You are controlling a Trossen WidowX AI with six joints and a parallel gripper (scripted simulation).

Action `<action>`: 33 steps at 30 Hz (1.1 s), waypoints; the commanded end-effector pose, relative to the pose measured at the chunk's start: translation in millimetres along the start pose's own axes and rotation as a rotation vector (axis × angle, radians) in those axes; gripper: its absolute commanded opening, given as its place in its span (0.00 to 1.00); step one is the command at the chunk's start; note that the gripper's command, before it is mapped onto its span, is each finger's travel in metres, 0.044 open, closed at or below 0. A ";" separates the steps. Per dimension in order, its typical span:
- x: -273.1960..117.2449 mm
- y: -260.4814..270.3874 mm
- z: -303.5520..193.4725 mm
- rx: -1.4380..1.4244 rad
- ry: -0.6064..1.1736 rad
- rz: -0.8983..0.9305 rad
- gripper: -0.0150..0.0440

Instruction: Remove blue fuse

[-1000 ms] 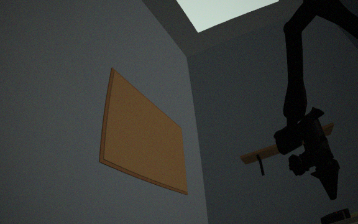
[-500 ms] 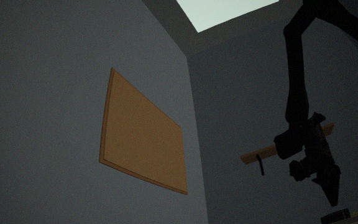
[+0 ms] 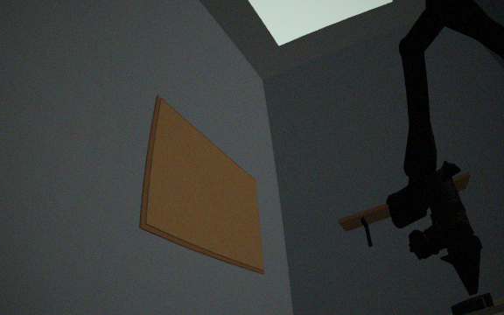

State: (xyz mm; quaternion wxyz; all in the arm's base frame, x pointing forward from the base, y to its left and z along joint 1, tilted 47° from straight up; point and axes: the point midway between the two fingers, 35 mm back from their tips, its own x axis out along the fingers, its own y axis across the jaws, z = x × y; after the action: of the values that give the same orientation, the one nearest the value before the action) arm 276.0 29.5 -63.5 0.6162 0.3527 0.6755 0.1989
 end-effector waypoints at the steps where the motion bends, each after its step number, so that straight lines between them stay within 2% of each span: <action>1: 2.2 0.0 -0.7 0.005 0.005 0.003 0.38; 33: 12.1 0.0 -0.8 0.005 0.005 0.004 0.38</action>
State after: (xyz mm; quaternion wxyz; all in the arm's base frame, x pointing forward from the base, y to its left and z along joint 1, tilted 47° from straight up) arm 275.9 37.0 -70.7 0.6157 0.3530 0.6758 0.1991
